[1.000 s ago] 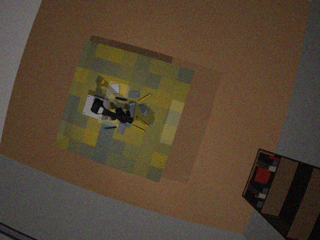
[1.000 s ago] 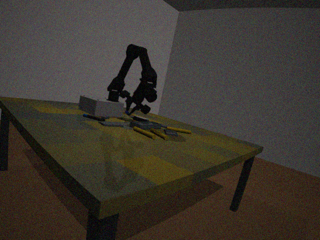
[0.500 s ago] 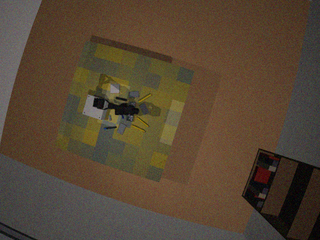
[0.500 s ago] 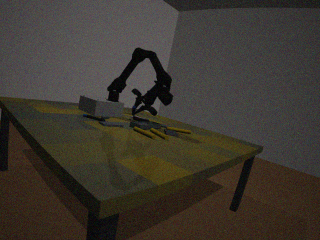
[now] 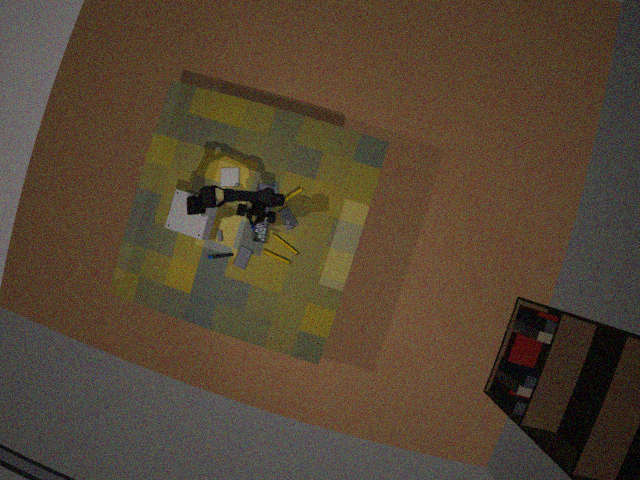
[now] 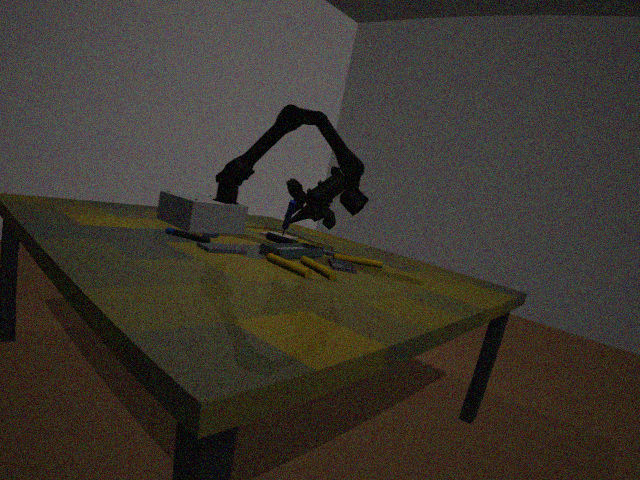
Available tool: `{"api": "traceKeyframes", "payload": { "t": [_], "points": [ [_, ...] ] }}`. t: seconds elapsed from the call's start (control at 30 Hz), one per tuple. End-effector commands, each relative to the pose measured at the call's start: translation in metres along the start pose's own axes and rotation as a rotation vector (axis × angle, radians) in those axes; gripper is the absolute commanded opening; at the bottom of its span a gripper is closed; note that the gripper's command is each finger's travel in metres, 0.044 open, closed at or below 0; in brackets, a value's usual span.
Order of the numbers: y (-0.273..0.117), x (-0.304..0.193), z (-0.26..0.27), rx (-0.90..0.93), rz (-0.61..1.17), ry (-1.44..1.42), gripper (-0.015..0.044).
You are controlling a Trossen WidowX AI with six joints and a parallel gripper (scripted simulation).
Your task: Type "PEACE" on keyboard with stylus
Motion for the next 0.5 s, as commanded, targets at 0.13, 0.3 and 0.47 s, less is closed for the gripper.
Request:
{"api": "traceKeyframes", "payload": {
  "t": [0.13, 0.3, 0.47],
  "points": [
    [-0.031, 0.030, -0.010, -0.081, 0.210, 0.140, 0.0000],
    [-0.053, 0.050, -0.013, -0.173, 0.329, 0.232, 0.0000],
    [-0.064, 0.061, -0.013, -0.229, 0.383, 0.277, 0.0000]
  ]
}}
Point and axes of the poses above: the point midway between the two fingers, 35 mm back from their tips, its own y axis out along the fingers, its own z axis across the jaws, x = y × z, the point moved 9 cm from there along -y, back along the fingers, and after that the axes turned 13 degrees about -y, right-handed, at the moved point
